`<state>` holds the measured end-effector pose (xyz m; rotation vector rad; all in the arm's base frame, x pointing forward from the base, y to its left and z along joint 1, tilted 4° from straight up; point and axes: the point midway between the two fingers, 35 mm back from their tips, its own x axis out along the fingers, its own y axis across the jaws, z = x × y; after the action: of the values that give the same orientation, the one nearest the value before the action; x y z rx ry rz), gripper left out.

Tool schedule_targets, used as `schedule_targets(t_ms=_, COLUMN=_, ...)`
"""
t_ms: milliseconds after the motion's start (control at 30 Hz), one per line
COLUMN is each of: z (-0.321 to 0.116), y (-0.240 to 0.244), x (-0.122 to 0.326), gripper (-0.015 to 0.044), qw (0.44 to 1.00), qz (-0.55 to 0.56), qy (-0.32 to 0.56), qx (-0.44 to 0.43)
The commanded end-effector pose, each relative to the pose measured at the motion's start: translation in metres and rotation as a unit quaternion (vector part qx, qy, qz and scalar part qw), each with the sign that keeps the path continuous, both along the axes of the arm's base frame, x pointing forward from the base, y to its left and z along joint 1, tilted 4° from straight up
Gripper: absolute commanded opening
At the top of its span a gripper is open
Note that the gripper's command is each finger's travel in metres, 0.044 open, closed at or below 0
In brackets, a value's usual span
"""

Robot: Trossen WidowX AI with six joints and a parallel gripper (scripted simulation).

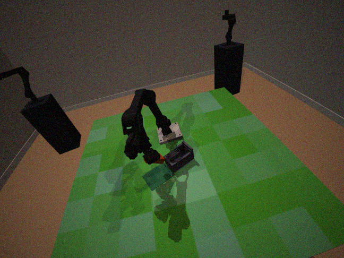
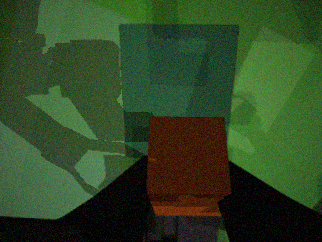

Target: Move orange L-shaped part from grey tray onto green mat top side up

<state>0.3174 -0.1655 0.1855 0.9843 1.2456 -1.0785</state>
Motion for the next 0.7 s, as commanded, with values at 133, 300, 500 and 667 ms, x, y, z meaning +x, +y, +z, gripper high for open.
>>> schedule_targets(t_ms=133, z=-0.004, y=-0.016, x=0.002, gripper=0.0, qw=1.0, qz=0.001, qy=0.007, qx=0.002)
schedule_targets(t_ms=300, z=-0.009, y=-0.016, x=0.002, gripper=0.0, qw=1.0, qz=0.001, qy=0.007, qx=0.002)
schedule_targets(t_ms=500, z=-0.019, y=-0.017, x=0.002, gripper=0.0, qw=1.0, qz=0.001, qy=0.007, qx=0.002)
schedule_targets(t_ms=667, z=-0.027, y=-0.018, x=0.002, gripper=0.0, qw=1.0, qz=0.001, qy=0.007, qx=0.002)
